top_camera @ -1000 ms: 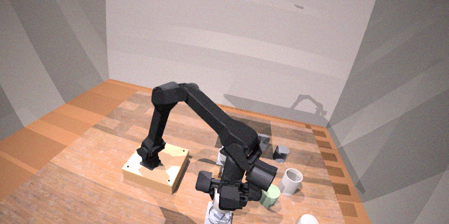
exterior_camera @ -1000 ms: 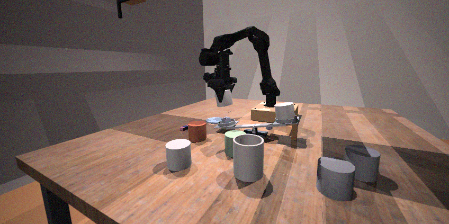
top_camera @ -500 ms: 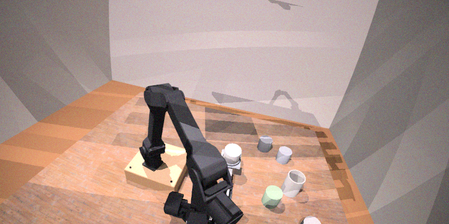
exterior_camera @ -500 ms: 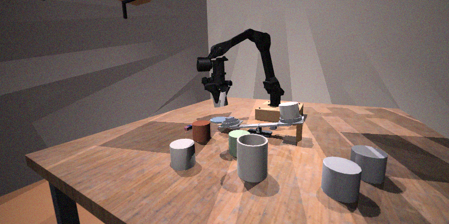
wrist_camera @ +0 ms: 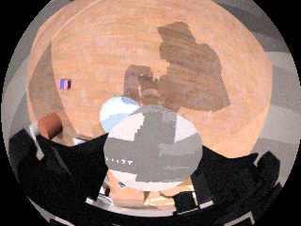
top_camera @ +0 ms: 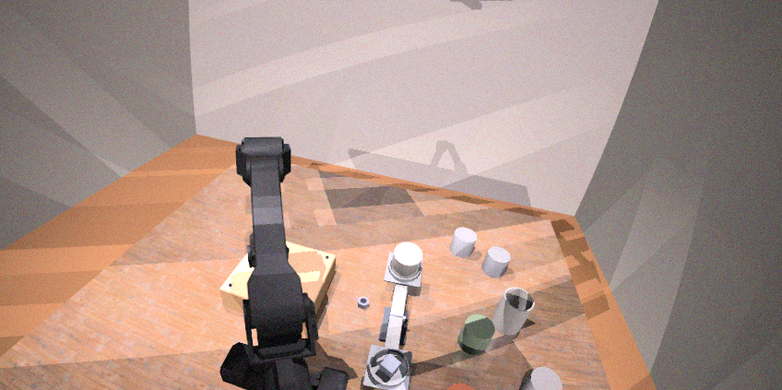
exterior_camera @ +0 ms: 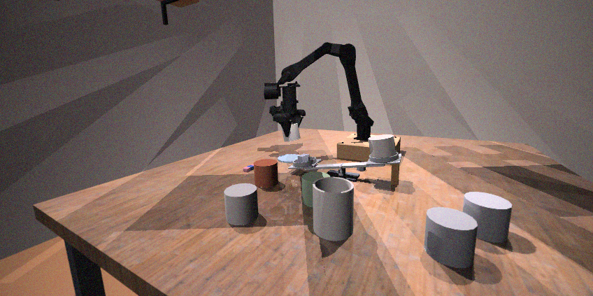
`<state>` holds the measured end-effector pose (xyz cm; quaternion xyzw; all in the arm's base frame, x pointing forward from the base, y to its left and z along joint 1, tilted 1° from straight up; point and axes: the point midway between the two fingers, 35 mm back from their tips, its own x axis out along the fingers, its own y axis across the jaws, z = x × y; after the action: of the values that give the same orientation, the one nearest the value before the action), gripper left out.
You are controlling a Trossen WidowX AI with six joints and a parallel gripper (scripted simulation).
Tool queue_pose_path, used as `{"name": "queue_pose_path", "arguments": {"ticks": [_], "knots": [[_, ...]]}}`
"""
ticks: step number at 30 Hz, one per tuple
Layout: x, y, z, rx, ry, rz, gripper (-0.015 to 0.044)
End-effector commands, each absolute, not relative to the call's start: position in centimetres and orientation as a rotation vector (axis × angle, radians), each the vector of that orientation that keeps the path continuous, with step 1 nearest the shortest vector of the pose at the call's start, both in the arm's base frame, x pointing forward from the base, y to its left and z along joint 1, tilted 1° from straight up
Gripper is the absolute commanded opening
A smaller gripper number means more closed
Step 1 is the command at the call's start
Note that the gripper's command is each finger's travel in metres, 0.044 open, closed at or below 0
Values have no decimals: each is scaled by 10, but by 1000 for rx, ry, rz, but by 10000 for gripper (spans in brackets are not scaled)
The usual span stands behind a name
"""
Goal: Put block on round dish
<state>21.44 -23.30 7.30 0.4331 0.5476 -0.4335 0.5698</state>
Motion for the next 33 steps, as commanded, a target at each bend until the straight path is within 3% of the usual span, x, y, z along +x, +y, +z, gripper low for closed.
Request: {"name": "queue_pose_path", "arguments": {"ticks": [1, 6, 33], "knots": [[195, -245, 70, 1010, 1274, -1012, 0], [175, -254, 65, 1012, 1274, -1017, 0], [177, -255, 9, 1012, 1274, -1017, 0]]}}
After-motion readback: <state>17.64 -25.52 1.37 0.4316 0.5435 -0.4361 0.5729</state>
